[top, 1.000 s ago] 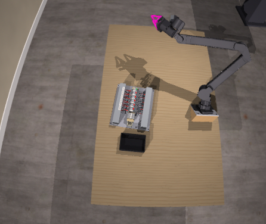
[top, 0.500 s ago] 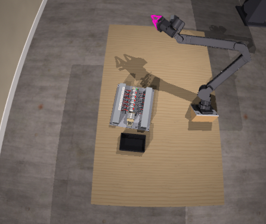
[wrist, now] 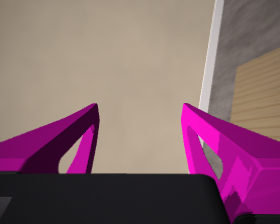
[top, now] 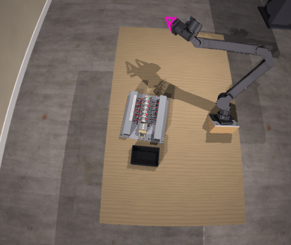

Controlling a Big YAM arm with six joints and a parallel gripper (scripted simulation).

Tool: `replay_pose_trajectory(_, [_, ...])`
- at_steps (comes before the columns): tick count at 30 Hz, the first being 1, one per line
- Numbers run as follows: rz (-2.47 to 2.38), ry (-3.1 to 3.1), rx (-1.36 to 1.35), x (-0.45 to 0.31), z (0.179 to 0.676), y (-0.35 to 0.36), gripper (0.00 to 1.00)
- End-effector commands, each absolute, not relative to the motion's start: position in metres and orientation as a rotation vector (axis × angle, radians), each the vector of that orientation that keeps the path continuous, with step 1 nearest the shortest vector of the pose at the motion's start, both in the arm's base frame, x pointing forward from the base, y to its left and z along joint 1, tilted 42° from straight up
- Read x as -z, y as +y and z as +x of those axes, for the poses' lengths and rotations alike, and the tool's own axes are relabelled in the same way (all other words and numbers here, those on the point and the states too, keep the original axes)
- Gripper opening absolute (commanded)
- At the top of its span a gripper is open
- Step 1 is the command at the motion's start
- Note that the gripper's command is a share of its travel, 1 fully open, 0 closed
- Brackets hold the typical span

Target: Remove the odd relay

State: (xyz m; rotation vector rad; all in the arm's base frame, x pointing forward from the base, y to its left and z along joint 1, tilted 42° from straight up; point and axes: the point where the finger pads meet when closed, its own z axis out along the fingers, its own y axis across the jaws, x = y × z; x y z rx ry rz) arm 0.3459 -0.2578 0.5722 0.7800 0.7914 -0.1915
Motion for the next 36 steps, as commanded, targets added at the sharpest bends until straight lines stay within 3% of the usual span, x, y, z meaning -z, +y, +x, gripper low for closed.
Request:
replay_pose_trajectory(1, [0.755, 0.799, 0.201, -0.592, 0.355, -0.252, 0.59])
replay_pose_trajectory(21, [0.752, 1.101, 0.369, -0.539, 0.415, -0.257, 0.59])
replay_pose_trajectory(36, [0.564, 1.684, 0.663, -0.422, 0.495, -0.240, 0.59])
